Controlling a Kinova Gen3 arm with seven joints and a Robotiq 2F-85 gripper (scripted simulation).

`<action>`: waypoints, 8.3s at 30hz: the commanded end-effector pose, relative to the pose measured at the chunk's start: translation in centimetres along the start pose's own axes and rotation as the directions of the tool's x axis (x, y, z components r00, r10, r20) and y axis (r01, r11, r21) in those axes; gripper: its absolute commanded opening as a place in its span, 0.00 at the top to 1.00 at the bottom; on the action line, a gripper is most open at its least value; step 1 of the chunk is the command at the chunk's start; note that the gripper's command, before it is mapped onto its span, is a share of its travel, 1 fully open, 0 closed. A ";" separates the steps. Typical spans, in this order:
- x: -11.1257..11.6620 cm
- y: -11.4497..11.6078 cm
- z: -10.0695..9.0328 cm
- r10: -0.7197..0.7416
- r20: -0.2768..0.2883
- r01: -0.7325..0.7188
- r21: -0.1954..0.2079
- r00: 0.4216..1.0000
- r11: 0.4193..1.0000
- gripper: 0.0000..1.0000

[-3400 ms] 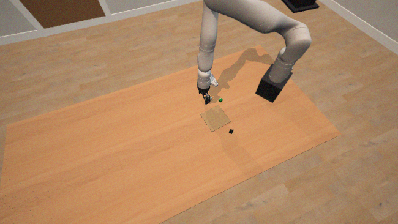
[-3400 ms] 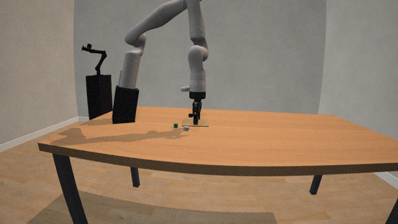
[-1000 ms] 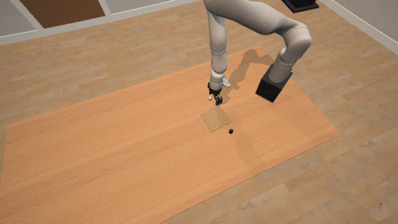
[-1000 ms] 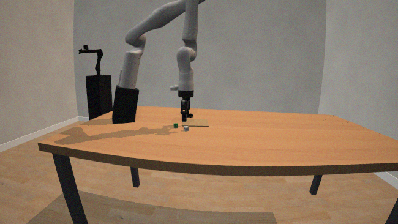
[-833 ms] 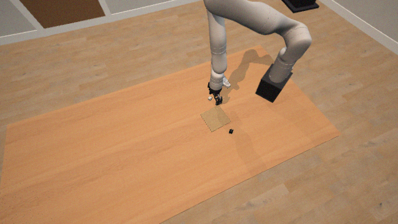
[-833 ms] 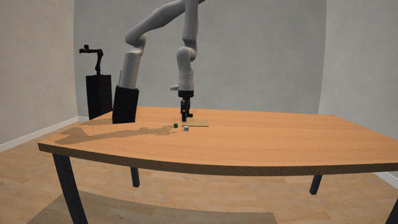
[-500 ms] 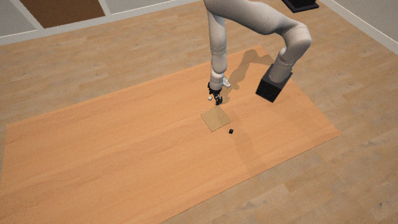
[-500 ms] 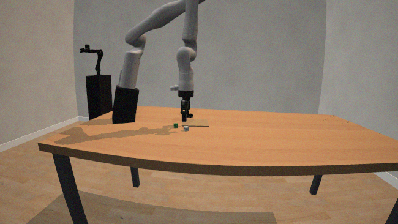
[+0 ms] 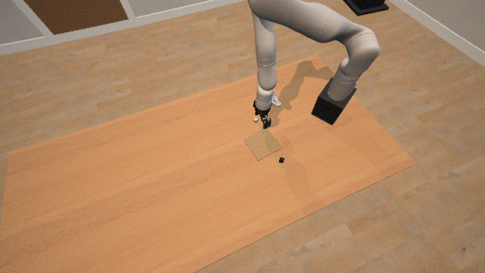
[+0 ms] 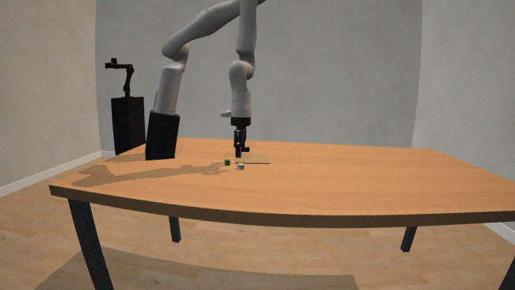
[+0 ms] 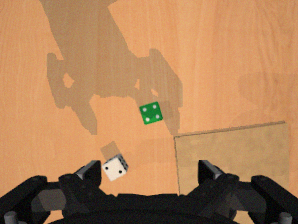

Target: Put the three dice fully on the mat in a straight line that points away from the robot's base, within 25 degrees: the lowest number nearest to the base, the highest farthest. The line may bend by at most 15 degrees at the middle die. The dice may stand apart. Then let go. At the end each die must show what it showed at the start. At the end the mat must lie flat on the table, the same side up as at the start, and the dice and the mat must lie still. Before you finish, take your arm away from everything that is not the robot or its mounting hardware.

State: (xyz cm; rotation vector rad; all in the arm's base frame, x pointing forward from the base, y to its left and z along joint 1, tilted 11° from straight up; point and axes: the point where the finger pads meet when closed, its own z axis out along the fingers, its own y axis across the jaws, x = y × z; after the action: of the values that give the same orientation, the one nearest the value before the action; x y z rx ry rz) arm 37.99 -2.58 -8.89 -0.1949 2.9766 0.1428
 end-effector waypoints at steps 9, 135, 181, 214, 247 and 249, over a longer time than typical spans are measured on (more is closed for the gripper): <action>-0.7 3.0 -0.1 0.006 0.005 -0.006 -0.001 1.000 1.000 0.00; -5.0 22.7 -11.1 0.009 0.009 -0.008 -0.006 1.000 1.000 0.00; 0.2 22.9 -10.1 -0.709 0.007 0.709 -0.003 0.705 0.705 0.00; -0.1 23.2 -5.9 0.471 -0.005 -0.471 -0.015 0.882 0.882 0.00; 0.1 22.5 -5.0 0.705 0.001 -0.705 0.003 0.709 0.709 0.65; 0.1 22.5 -5.0 0.705 0.001 -0.705 0.003 0.709 0.709 0.65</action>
State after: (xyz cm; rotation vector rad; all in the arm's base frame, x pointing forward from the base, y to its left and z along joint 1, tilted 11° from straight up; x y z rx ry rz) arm 33.86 19.02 -2.12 0.9534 2.8768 0.2133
